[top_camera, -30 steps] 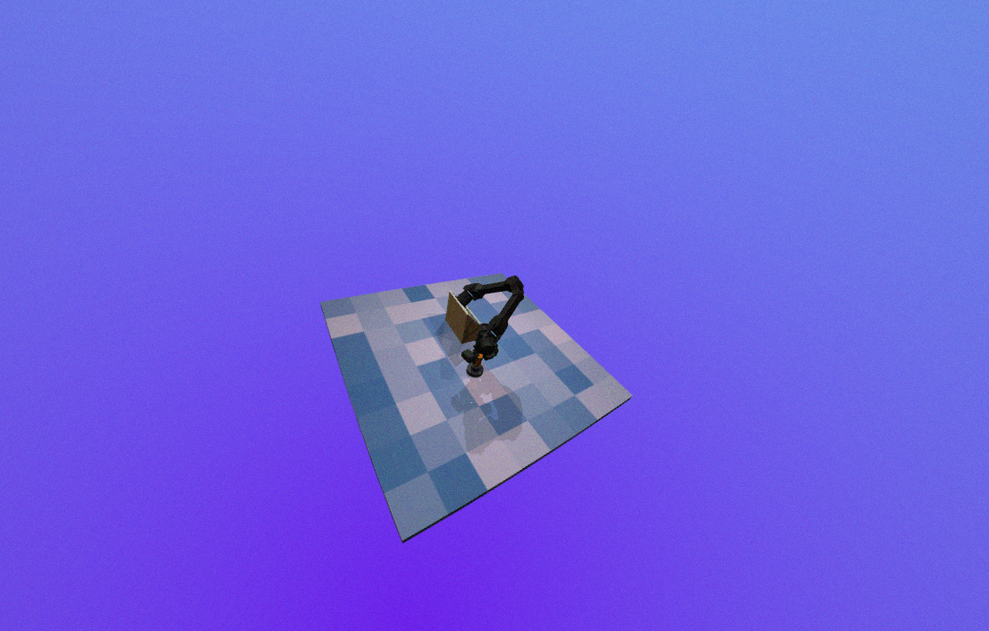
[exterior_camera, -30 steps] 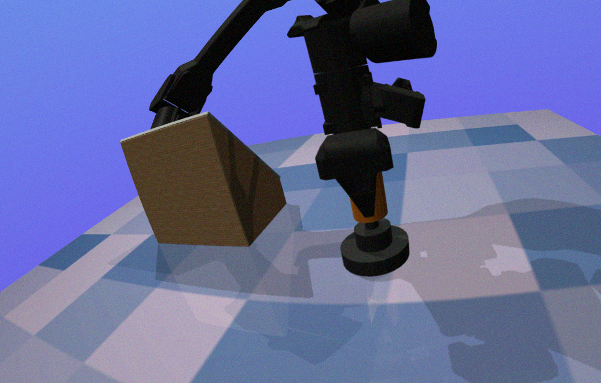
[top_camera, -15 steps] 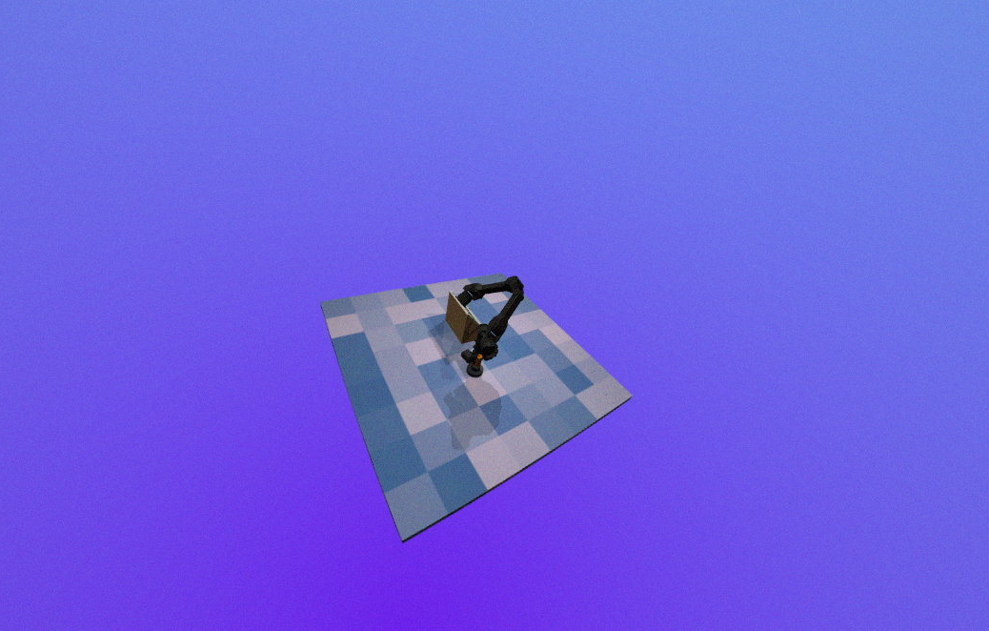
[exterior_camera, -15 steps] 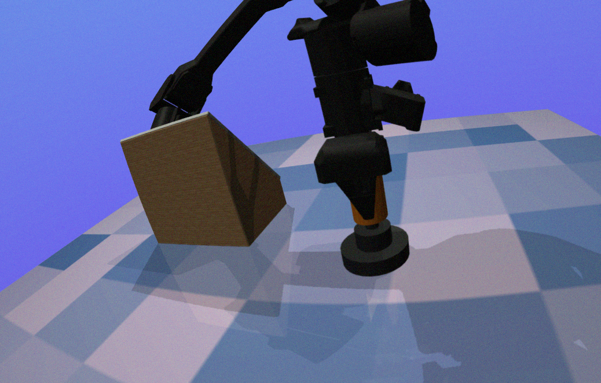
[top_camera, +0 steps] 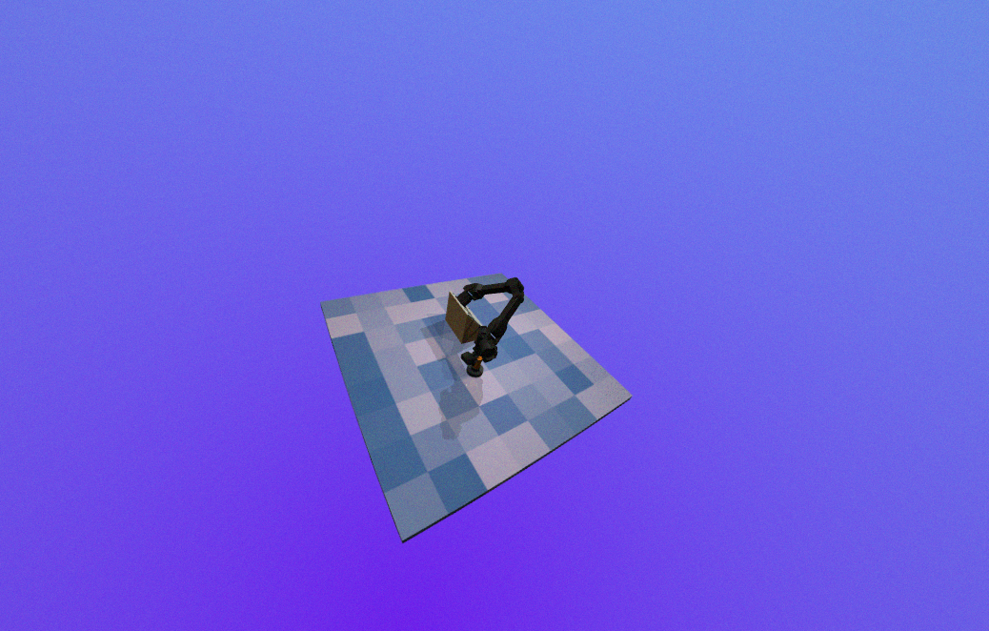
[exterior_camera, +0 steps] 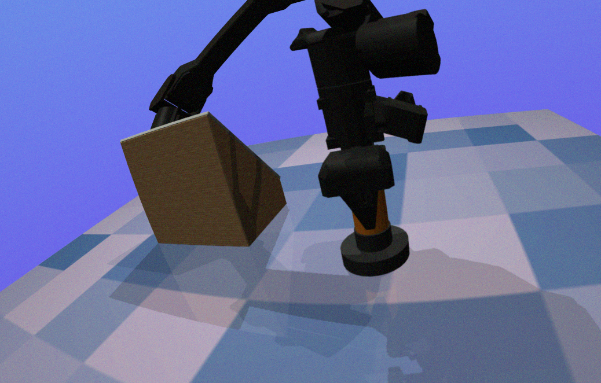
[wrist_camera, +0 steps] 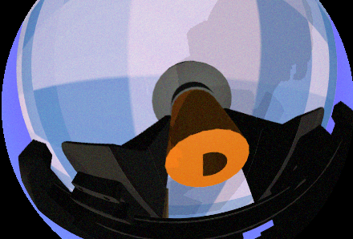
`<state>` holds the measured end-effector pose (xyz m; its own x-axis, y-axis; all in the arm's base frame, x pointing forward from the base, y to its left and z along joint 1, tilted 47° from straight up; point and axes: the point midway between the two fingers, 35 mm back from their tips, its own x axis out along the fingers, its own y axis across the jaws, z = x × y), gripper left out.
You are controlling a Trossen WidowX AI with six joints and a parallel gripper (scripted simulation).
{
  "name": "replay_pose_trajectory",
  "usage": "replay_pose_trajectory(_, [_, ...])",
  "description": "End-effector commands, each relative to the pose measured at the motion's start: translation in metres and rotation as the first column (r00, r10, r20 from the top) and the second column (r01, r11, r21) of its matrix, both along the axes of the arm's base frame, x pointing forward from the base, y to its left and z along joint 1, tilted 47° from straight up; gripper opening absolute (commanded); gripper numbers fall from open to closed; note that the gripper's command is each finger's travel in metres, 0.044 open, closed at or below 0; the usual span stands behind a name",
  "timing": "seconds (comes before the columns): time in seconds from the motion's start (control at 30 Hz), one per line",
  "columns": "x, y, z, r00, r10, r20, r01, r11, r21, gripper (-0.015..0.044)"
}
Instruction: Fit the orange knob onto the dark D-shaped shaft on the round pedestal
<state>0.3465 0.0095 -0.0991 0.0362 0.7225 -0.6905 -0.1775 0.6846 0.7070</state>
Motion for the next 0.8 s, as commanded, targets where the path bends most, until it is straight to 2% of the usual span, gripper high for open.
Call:
replay_pose_trajectory(0.0, [-0.0001,-0.0008,0.0002,1.0,-0.001,0.0,0.001,1.0,0.0,0.0])
replay_pose_trajectory(0.07, [-0.0001,-0.0008,0.0002,1.0,-0.001,0.0,0.001,1.0,0.0,0.0])
replay_pose_trajectory(0.63, [-0.0001,-0.0008,0.0002,1.0,-0.001,0.0,0.001,1.0,0.0,0.044])
replay_pose_trajectory(0.77, [-0.0001,-0.0008,0.0002,1.0,-0.001,0.0,0.001,1.0,0.0,0.044])
